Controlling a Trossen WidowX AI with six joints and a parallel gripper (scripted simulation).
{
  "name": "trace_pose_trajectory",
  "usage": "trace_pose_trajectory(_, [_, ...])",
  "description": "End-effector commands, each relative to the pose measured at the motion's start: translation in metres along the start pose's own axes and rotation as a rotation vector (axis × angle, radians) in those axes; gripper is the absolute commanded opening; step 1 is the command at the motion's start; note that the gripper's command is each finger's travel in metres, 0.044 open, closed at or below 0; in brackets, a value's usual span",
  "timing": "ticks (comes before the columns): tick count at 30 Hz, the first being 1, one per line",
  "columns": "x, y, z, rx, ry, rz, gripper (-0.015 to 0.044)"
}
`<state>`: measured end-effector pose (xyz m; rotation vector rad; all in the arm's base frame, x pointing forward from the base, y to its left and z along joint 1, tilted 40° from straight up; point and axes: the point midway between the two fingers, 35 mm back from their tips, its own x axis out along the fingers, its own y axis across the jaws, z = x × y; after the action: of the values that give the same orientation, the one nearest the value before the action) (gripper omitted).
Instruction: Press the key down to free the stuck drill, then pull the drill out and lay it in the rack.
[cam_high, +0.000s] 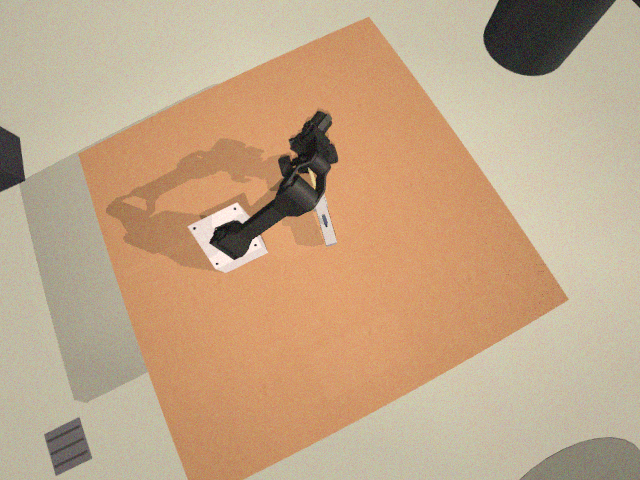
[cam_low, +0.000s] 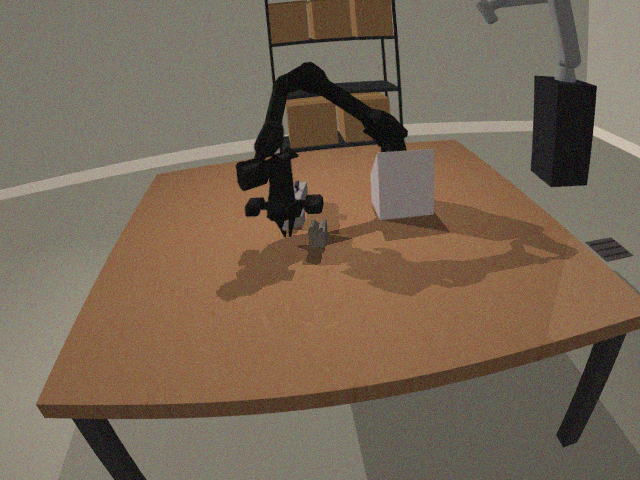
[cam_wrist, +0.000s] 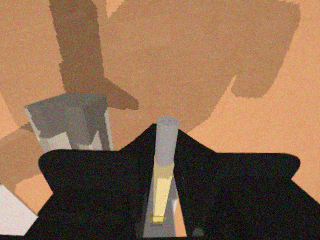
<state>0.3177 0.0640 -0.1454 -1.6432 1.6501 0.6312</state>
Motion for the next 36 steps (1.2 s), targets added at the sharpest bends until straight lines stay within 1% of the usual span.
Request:
trace_pose_trajectory(1, [-0.002,-0.001,0.009,0.002,-0.004,-0.002,0.0000])
trace_pose_trajectory(18, [-0.004,-0.001,0.033,0.003,-0.006,-0.002,0.0000])
trace_pose_trajectory(36, [-0.012,0.001,0.028,0.003,-0.006,-0.002,0.0000])
